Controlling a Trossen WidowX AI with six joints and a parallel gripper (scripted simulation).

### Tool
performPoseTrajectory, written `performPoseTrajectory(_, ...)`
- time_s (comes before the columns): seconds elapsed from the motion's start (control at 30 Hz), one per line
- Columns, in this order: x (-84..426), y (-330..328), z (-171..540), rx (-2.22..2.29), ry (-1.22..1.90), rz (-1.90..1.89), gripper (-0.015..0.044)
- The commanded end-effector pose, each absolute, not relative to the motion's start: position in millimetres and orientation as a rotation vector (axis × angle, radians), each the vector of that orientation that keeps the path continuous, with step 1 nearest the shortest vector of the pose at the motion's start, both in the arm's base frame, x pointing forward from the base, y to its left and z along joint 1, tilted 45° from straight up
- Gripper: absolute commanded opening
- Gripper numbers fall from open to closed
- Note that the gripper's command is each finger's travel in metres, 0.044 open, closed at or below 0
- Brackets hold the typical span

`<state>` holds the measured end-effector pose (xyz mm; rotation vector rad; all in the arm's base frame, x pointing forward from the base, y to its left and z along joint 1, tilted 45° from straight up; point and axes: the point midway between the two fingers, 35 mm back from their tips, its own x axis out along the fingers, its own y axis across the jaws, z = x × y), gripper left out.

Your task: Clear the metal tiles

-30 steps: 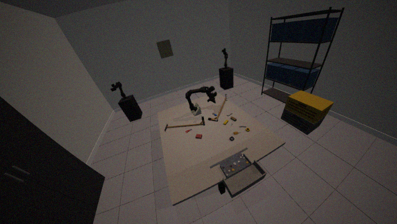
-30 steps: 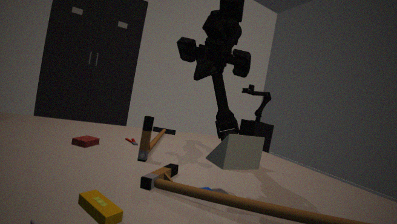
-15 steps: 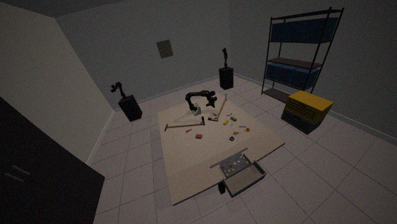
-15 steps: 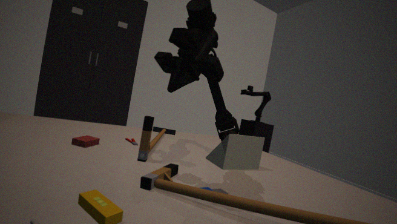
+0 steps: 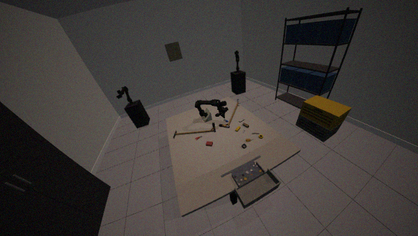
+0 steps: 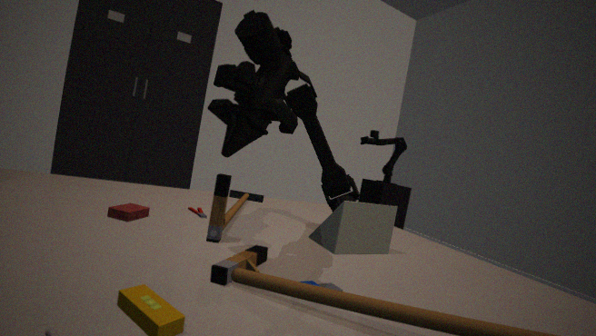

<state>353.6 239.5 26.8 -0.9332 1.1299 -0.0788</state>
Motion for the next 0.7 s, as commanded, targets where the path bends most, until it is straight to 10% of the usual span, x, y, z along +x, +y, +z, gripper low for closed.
performPoseTrajectory(0.0,356,235,27,-0.919,1.133,-0.098,0.0000)
performPoseTrajectory(0.67,364,211,-2,-0.919,1.133,-0.097,0.0000)
